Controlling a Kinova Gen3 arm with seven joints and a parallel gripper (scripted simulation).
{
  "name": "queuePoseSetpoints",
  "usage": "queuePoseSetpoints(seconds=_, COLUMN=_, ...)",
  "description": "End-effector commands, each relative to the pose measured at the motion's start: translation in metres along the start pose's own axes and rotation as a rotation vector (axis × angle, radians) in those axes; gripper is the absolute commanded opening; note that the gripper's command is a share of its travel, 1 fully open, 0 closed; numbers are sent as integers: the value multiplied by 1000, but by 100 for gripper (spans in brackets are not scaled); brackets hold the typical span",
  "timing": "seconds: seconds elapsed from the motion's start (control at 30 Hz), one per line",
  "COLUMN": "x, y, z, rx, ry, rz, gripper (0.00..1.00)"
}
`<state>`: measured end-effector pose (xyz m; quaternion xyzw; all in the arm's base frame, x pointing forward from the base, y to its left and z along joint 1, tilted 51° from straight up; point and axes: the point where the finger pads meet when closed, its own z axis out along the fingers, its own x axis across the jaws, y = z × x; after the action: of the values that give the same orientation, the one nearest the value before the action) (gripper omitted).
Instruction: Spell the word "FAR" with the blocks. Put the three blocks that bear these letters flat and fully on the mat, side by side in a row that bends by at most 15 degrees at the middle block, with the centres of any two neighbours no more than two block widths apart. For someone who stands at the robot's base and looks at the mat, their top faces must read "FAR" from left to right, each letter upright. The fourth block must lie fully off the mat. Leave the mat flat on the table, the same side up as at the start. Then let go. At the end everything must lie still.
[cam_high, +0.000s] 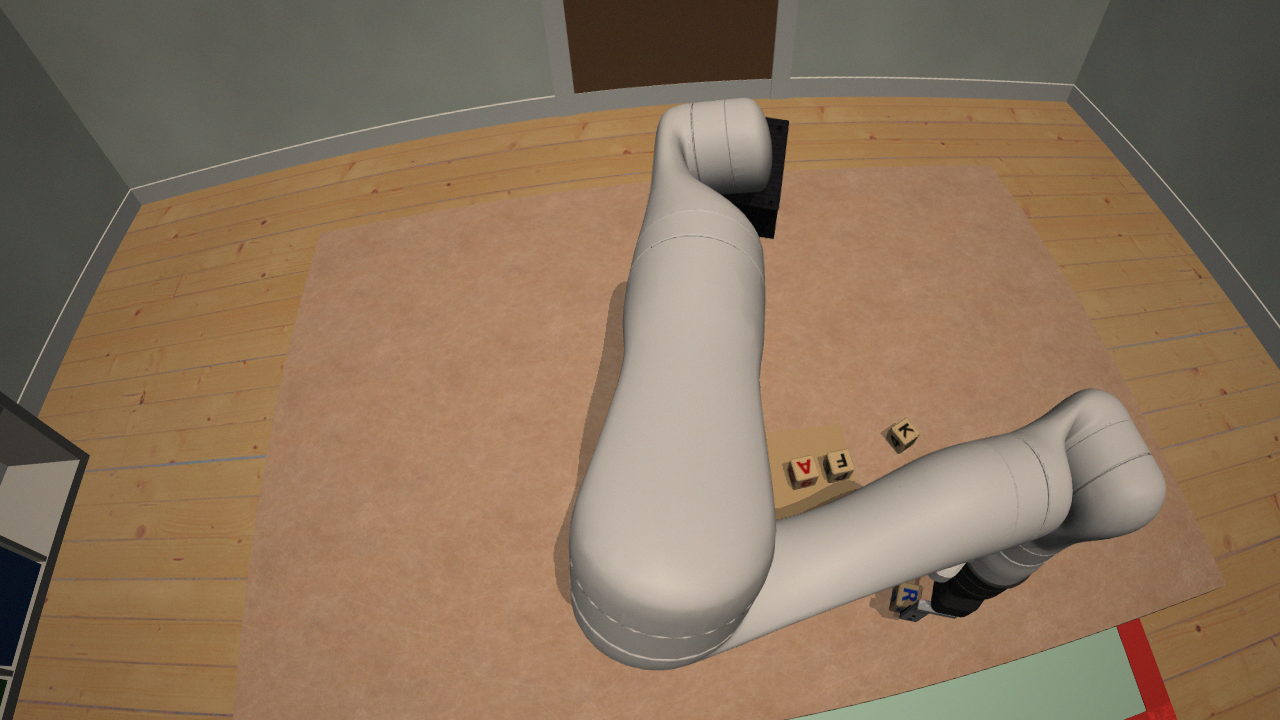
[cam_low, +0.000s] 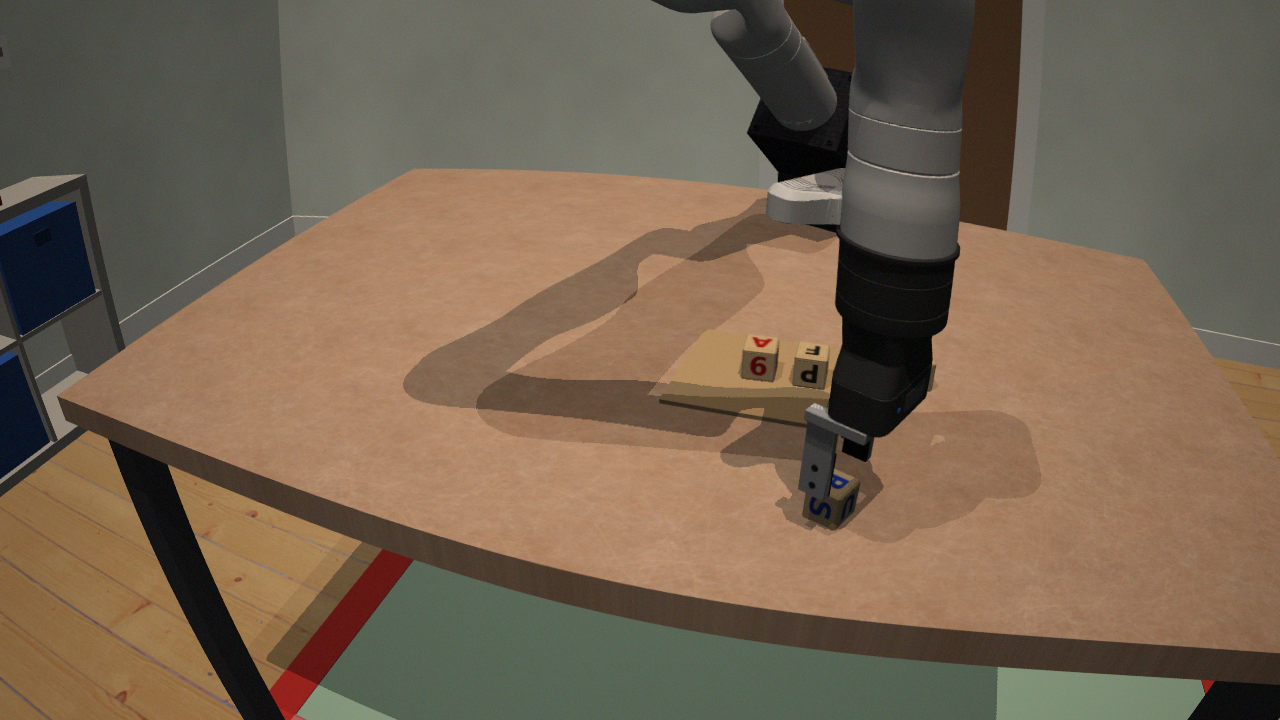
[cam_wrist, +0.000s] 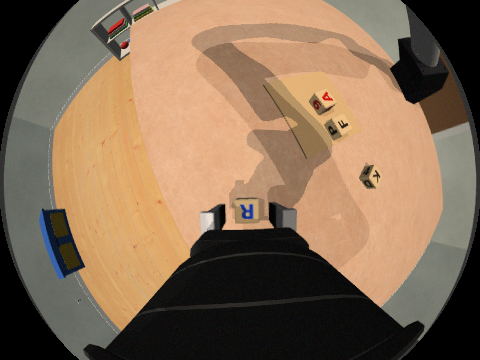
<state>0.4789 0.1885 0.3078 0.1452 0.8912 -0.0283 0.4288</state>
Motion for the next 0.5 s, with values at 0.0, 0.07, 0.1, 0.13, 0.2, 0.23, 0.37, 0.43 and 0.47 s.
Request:
queuePoseSetpoints(seconds=0.0, x=0, y=1, z=-1, rx=-2, ry=-1, rz=0, gripper=100)
queuePoseSetpoints(seconds=0.07, x=0, y=1, z=-1, rx=-2, ry=-1, rz=0, gripper=100)
queuePoseSetpoints(seconds=0.1, x=0, y=1, z=-1, rx=-2, ry=-1, rz=0, gripper=100)
queuePoseSetpoints(seconds=0.13, x=0, y=1, z=-1, rx=-2, ry=-1, rz=0, gripper=100)
queuePoseSetpoints(seconds=0.2, x=0, y=1, z=-1, rx=-2, ry=-1, rz=0, gripper=100)
queuePoseSetpoints(seconds=0.23, x=0, y=1, z=-1, rx=-2, ry=-1, rz=0, gripper=100)
queuePoseSetpoints(seconds=0.37, x=0, y=1, z=1, rx=-2, ry=-1, rz=0, gripper=100)
queuePoseSetpoints(seconds=0.43, x=0, y=1, z=4, rx=-2, ry=-1, rz=0, gripper=100)
queuePoseSetpoints(seconds=0.47, x=0, y=1, z=5, rx=-2, ry=-1, rz=0, gripper=100)
